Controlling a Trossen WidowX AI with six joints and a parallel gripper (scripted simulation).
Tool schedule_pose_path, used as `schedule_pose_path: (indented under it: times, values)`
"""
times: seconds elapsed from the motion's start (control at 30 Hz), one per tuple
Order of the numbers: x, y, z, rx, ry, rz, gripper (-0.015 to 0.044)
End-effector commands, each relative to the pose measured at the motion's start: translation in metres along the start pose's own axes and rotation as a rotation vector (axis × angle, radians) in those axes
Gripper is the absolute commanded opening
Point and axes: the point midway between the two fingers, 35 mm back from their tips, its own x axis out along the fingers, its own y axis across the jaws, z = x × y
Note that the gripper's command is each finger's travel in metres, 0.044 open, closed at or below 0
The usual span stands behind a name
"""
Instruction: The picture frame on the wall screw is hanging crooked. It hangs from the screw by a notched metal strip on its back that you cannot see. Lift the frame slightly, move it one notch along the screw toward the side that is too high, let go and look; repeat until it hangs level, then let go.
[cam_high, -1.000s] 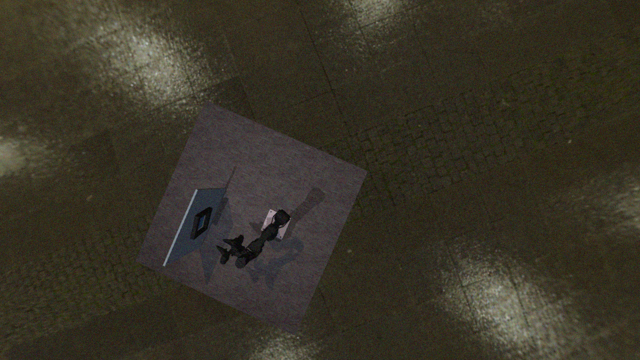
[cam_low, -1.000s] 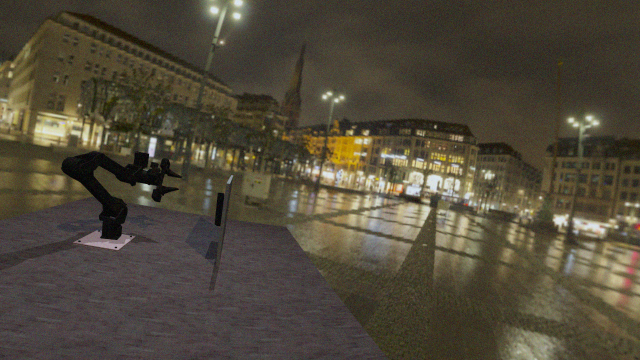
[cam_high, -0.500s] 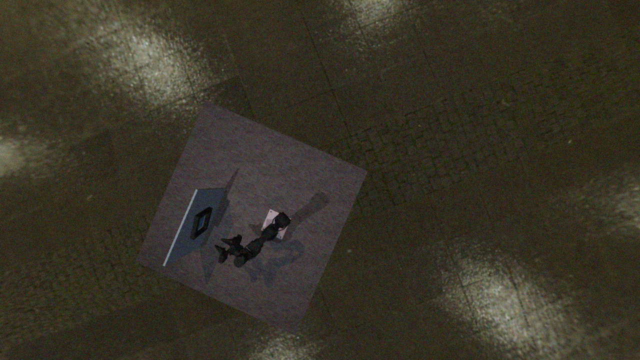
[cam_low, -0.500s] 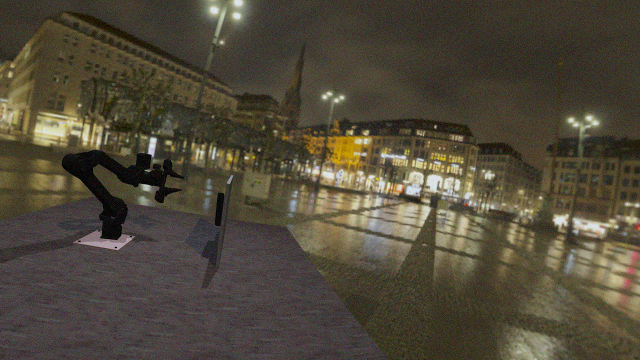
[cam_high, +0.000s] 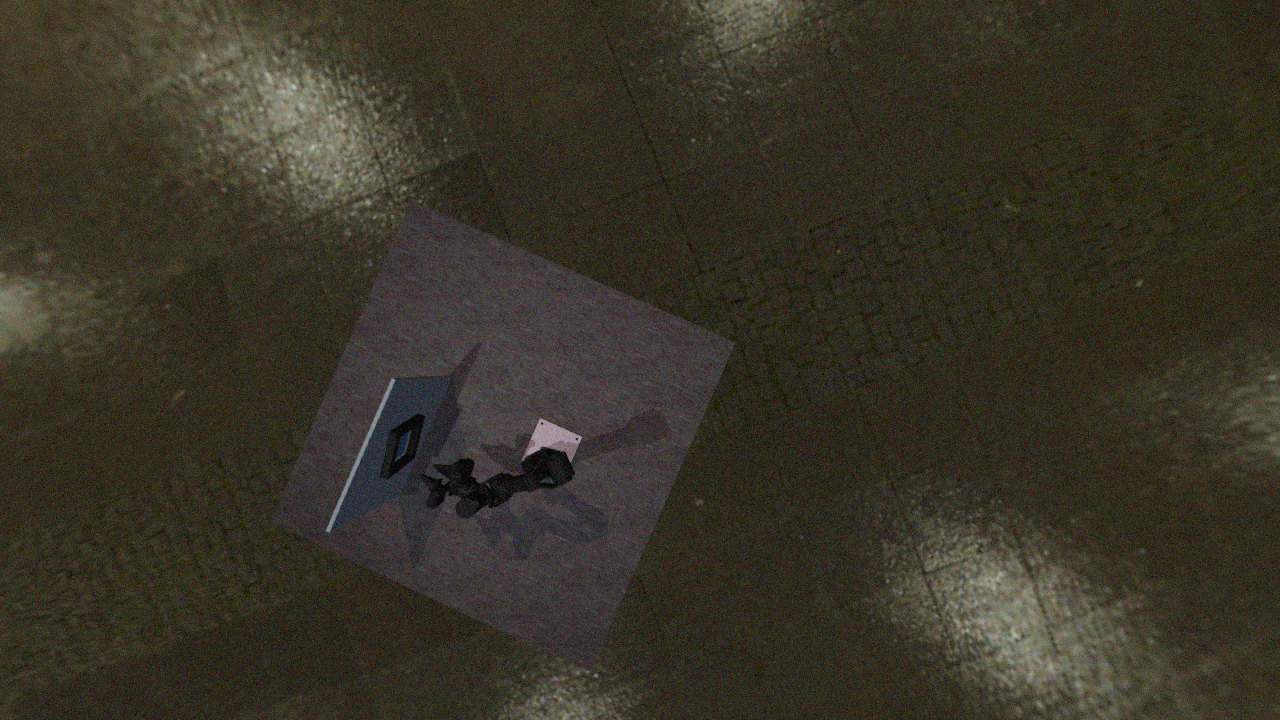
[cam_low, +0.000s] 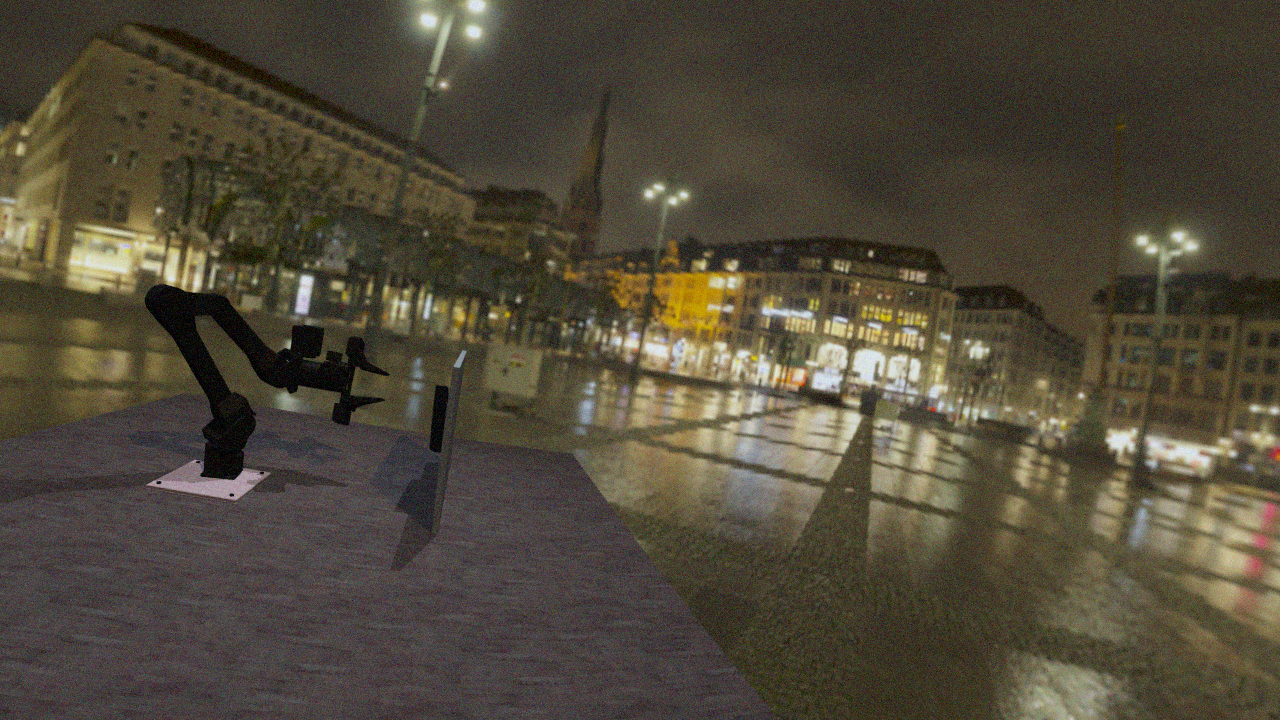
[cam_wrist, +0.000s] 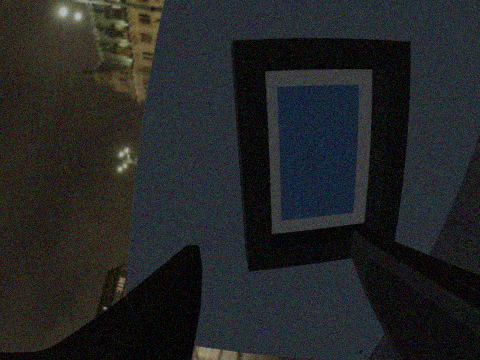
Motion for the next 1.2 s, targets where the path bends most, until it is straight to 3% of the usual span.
schedule_pose_path:
  times: [0.0,0.37,0.67,1.17]
  values:
    - [0.001,0.0,-0.001,0.008,0.005,0.002,0.026]
    - [0.006,0.001,-0.004,0.008,0.005,0.002,0.026]
    - [0.08,0.002,-0.004,0.007,0.003,0.009,0.026]
    - [0.082,0.002,-0.004,0.007,0.003,0.009,0.026]
